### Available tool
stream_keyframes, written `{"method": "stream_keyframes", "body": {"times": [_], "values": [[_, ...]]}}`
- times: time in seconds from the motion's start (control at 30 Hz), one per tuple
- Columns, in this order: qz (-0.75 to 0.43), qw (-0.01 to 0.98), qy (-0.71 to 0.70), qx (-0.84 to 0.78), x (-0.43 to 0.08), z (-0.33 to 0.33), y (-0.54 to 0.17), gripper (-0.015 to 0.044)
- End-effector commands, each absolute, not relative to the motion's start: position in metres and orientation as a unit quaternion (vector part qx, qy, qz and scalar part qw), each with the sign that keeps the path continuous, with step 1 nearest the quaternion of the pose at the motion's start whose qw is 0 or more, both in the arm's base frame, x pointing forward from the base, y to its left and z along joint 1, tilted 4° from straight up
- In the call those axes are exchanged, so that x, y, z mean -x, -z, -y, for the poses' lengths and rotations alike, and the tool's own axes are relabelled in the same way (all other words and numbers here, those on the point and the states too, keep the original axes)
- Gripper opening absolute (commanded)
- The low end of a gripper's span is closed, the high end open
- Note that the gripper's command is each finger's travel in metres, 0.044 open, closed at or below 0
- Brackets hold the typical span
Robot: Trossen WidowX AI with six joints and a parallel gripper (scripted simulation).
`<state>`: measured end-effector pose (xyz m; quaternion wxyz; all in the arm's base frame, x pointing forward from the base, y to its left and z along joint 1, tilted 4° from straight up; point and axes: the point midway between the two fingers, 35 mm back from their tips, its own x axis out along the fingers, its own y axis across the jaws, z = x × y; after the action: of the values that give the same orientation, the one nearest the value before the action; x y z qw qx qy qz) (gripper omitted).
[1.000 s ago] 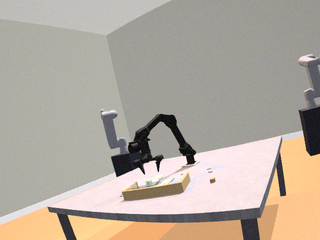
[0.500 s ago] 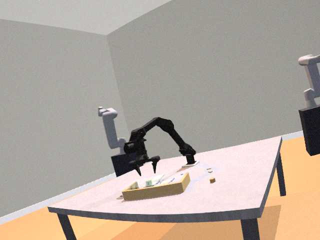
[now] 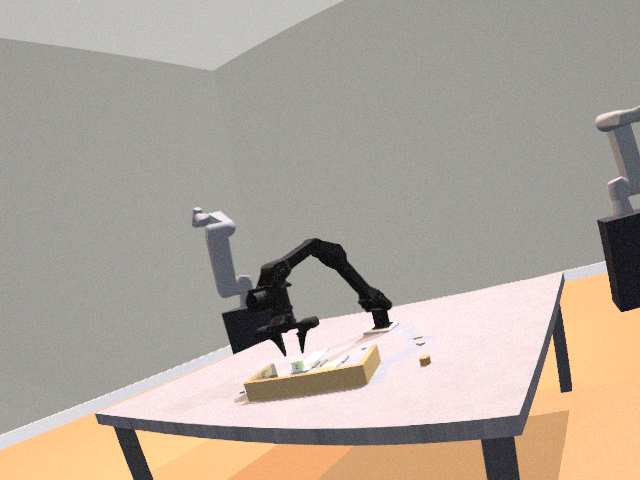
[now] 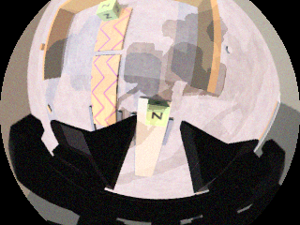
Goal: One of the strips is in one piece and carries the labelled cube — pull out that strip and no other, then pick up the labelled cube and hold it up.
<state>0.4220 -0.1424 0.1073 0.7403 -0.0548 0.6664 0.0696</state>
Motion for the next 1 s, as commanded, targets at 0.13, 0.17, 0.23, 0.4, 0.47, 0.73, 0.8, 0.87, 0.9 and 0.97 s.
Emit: {"method": "stream_keyframes", "body": {"times": [0.13,0.17,0.23,0.4,0.47,0.73,0.8,0.87,0.9,0.97], "values": [[-0.671,0.736,-0.068,0.052,-0.422,0.142,-0.091,0.025],[-0.671,0.736,-0.068,0.052,-0.422,0.142,-0.089,0.025],[-0.671,0.736,-0.068,0.052,-0.423,0.141,-0.086,0.025],[-0.671,0.736,-0.068,0.052,-0.423,0.141,-0.078,0.025],[-0.671,0.736,-0.068,0.052,-0.423,0.141,-0.075,0.025],[-0.671,0.736,-0.068,0.052,-0.424,0.14,-0.063,0.025],[-0.671,0.736,-0.068,0.052,-0.424,0.14,-0.063,0.025],[-0.671,0.736,-0.068,0.052,-0.424,0.14,-0.063,0.025],[-0.671,0.736,-0.068,0.052,-0.424,0.14,-0.063,0.025],[-0.669,0.738,-0.071,0.053,-0.425,0.14,-0.065,0.0198]]}}
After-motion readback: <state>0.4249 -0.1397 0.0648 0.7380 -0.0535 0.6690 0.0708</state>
